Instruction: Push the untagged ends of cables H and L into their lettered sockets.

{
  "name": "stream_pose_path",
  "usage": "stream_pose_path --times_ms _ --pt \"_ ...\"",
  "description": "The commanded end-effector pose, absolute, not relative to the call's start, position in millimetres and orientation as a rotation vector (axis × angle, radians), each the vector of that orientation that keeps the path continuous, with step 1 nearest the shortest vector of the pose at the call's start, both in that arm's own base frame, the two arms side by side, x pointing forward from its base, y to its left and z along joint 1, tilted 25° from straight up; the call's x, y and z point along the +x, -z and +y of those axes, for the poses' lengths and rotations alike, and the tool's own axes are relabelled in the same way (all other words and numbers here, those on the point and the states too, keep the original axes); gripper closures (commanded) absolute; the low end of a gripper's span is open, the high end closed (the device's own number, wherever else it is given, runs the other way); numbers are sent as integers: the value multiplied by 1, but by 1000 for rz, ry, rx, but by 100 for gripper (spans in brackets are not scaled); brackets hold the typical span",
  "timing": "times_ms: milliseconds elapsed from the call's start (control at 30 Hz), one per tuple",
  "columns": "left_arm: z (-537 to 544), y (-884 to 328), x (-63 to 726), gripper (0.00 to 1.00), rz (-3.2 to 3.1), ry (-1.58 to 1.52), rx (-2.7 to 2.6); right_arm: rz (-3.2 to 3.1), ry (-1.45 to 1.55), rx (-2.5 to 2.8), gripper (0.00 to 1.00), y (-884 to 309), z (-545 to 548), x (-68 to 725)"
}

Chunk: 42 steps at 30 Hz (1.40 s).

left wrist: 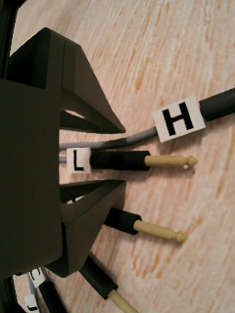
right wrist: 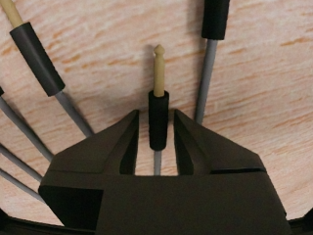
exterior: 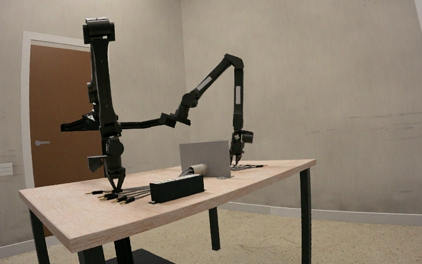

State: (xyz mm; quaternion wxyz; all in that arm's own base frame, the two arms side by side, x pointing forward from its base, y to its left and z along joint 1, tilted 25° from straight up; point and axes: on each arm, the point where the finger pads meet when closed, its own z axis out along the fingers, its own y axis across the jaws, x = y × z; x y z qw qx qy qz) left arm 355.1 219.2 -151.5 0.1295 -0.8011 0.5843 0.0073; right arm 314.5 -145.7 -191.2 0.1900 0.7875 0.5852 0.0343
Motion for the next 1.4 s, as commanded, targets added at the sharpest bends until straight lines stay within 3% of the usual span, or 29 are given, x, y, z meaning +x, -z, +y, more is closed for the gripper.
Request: stream_pose_path --times_ms 0,200,233,500,867,900,933,1367 --pt "226 156 355 65 1689 -23 -2329 1633 -112 2206 74 188 -148 316" --pt "226 156 355 65 1688 -23 -2330 1634 -111 2204 82 188 -147 317" --pt "226 156 355 74 1688 -23 -2330 1641 -104 2209 82 189 -146 315" --pt "222 150 358 82 1690 -16 -2322 1642 -103 2212 94 189 -144 309" --pt "222 150 358 95 1690 -16 -2322 1644 -103 2210 94 163 -134 303" --pt "222 150 358 100 1690 -16 -2322 1644 -103 2210 94 154 -131 300" --pt "220 157 355 94 1696 -21 -2328 1643 -104 2209 94 145 -129 298" --pt "219 158 354 94 1695 -21 -2329 1611 -105 2255 94 106 -109 292"
